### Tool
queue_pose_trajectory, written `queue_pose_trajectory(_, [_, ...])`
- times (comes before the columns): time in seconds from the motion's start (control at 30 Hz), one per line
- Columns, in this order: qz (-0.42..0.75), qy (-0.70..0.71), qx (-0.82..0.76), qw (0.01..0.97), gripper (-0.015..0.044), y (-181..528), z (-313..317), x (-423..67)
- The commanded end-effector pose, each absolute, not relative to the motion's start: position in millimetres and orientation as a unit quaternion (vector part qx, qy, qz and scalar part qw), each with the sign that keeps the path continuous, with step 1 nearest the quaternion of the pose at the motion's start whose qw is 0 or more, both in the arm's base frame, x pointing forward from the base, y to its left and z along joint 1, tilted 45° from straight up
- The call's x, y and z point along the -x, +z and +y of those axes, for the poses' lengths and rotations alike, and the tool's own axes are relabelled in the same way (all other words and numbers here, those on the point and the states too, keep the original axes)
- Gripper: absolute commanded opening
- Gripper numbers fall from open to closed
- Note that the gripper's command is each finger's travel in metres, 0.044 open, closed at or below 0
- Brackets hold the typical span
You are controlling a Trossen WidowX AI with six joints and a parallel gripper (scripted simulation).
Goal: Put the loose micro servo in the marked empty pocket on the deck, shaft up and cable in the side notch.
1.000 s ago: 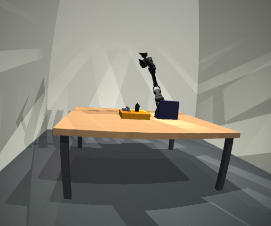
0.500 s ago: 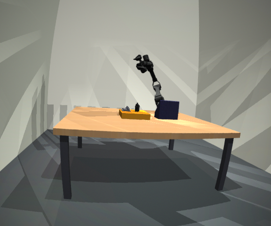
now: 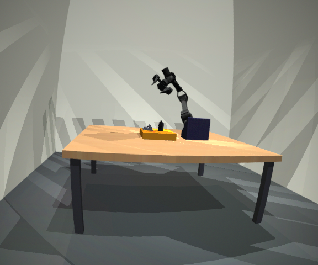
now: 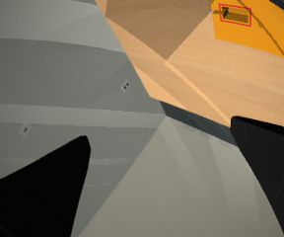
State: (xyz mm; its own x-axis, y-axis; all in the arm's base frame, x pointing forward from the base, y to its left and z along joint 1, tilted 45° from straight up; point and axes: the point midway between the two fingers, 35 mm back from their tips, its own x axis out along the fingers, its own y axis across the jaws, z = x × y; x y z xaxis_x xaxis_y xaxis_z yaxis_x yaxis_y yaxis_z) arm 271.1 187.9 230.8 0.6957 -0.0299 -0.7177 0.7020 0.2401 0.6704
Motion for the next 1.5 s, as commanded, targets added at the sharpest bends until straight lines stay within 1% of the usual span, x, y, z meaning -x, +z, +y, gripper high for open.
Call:
queue_pose_trajectory(0.0, [0.289, -0.319, -0.552, 0.714, 0.0440, 202, 170, -272])
queue_pose_trajectory(0.47, [0.226, -0.532, -0.498, 0.647, 0.0440, 126, 101, -255])
queue_pose_trajectory(0.9, [0.129, -0.692, -0.415, 0.576, 0.0440, 89, 37, -222])
queue_pose_trajectory(1.47, [0.124, -0.699, -0.410, 0.573, 0.0440, 69, 15, -222])
